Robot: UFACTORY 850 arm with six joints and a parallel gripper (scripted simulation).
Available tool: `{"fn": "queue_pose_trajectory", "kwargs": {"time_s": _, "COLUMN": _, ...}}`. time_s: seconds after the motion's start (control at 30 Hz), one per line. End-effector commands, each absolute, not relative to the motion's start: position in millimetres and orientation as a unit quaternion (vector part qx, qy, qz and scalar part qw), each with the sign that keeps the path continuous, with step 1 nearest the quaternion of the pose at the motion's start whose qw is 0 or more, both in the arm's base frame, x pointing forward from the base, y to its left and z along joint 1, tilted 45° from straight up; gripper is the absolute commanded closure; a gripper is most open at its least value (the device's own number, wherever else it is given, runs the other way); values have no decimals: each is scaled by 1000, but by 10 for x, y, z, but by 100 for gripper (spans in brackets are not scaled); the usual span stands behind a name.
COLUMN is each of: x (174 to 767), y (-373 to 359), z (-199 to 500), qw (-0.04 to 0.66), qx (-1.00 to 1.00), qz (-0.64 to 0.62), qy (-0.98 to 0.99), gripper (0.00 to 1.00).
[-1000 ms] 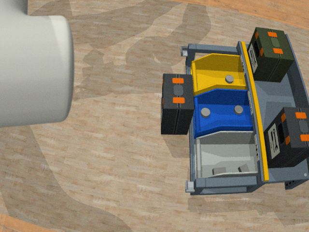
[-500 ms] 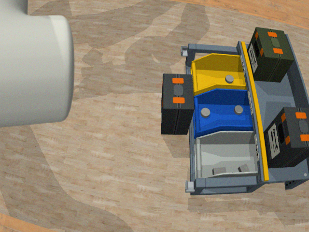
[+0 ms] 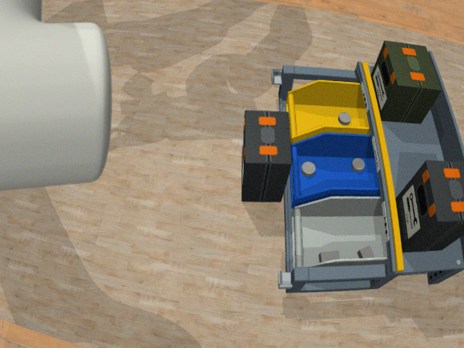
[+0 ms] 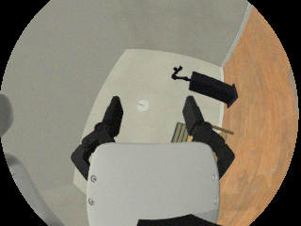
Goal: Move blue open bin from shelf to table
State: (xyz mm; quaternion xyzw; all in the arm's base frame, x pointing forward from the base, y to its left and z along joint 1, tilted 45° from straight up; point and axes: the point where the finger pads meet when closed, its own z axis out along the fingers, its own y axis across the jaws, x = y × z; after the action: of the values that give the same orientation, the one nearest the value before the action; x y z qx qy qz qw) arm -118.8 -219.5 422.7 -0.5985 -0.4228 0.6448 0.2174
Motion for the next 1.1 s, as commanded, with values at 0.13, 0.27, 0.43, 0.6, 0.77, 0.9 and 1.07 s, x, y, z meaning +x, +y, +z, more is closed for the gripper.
{"fn": "queue_pose_trajectory", "kwargs": {"time_s": 0.13, "x": -1163, "y": -2150, "z": 4315, "qw": 210, "qx": -584, "qz": 648, "qy": -442, "gripper": 0}}
{"fn": "queue_pose_trajectory", "kwargs": {"time_s": 0.27, "x": -1066, "y": -1969, "z": 4658, "qw": 177, "qx": -521, "qz": 654, "qy": -519, "gripper": 0}}
{"fn": "queue_pose_trajectory", "kwargs": {"time_s": 0.43, "x": -1066, "y": -1969, "z": 4658, "qw": 177, "qx": -521, "qz": 654, "qy": -519, "gripper": 0}}
{"fn": "queue_pose_trajectory", "kwargs": {"time_s": 0.6, "x": -1066, "y": -1969, "z": 4658, "qw": 177, "qx": -521, "qz": 654, "qy": -519, "gripper": 0}}
{"fn": "queue_pose_trajectory", "kwargs": {"time_s": 0.77, "x": -1114, "y": -2059, "z": 4488, "qw": 194, "qx": -553, "qz": 652, "qy": -481, "gripper": 0}}
{"fn": "queue_pose_trajectory", "kwargs": {"time_s": 0.9, "x": -1066, "y": -1969, "z": 4659, "qw": 177, "qx": -521, "qz": 654, "qy": -519, "gripper": 0}}
{"fn": "queue_pose_trajectory", "kwargs": {"time_s": 1.07, "x": -1066, "y": -1969, "z": 4659, "qw": 177, "qx": -521, "qz": 654, "qy": -519, "gripper": 0}}
